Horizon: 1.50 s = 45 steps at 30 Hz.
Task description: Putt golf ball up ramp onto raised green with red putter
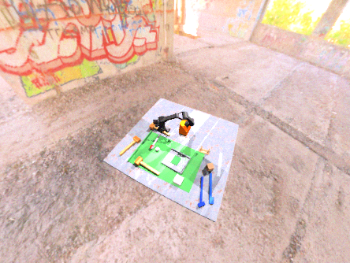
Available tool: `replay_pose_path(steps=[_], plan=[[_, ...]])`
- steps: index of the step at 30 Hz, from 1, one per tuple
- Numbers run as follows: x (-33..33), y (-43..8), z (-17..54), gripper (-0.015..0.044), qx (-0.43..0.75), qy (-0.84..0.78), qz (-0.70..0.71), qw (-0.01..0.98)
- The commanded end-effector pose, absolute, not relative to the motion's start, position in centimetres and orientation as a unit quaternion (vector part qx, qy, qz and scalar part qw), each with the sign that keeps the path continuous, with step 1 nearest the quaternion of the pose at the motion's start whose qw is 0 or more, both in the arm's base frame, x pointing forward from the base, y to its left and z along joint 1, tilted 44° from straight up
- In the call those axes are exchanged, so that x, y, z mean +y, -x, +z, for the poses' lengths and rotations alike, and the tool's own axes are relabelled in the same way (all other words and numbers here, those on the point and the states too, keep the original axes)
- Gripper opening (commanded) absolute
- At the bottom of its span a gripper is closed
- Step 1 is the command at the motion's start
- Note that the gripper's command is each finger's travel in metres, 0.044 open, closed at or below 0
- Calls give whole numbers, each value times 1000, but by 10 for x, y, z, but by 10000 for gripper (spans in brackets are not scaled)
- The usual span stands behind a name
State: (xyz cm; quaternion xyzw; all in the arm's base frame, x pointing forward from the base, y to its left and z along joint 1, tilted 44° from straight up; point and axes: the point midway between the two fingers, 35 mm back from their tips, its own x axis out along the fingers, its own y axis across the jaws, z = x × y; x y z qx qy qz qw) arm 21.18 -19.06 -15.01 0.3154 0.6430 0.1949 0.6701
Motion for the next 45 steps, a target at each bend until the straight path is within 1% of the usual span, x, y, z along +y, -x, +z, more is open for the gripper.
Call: replay_pose_path(steps=[1, 11, 20, 32, 35, 42, 45], plan=[[-191, -212, -150, 0, 643, -315, 195, 670], [-192, -212, -152, 0, 643, -316, 195, 670], [-210, -207, -172, 0, 640, -320, 192, 672], [-206, -207, -170, 0, 640, -323, 193, 669], [-186, -217, -146, 0, 640, -323, 192, 670], [-116, -229, -84, 0, 639, -324, 195, 670], [-109, -229, -79, 0, 639, -324, 196, 670]])
